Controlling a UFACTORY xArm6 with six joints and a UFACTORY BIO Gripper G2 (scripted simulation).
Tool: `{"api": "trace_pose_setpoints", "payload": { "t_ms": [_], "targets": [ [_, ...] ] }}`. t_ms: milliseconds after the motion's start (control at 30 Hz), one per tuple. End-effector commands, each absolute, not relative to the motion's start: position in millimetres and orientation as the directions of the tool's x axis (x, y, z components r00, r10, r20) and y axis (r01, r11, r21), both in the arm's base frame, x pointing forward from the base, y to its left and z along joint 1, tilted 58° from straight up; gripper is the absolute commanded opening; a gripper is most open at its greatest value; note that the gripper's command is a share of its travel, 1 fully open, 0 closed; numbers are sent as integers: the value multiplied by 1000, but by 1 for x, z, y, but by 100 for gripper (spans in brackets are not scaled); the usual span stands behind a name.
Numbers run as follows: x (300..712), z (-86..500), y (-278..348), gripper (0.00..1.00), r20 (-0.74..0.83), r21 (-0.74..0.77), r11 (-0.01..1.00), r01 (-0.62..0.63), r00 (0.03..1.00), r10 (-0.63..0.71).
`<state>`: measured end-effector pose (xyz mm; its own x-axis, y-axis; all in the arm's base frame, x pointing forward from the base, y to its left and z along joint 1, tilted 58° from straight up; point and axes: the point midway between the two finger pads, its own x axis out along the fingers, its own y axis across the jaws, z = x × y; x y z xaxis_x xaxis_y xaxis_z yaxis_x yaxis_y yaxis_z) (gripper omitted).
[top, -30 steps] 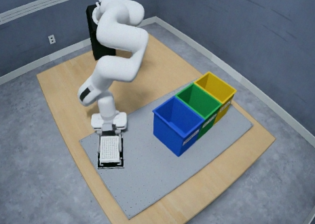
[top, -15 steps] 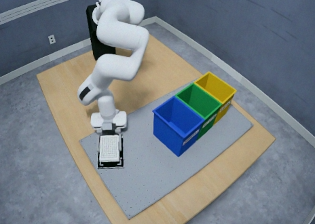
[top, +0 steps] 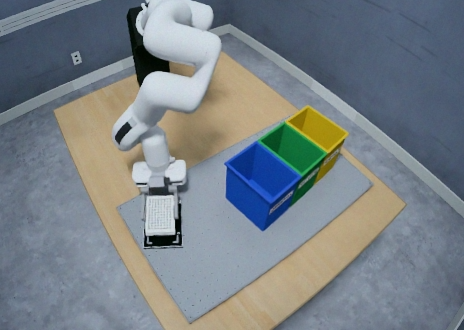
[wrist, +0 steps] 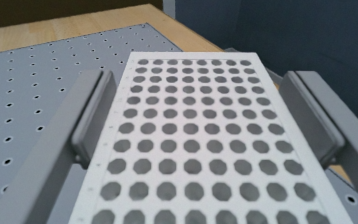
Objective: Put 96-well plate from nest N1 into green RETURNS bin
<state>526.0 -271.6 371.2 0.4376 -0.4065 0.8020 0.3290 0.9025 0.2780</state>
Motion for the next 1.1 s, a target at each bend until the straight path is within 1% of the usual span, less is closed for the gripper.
{"api": "trace_pose_setpoints", "payload": {
  "t_ms": [0,1067],
  "targets": [
    [519,377,-271,0,803,278,903,329,437,-406],
    [479,401,-264,0,803,278,903,329,437,-406]
  ]
}}
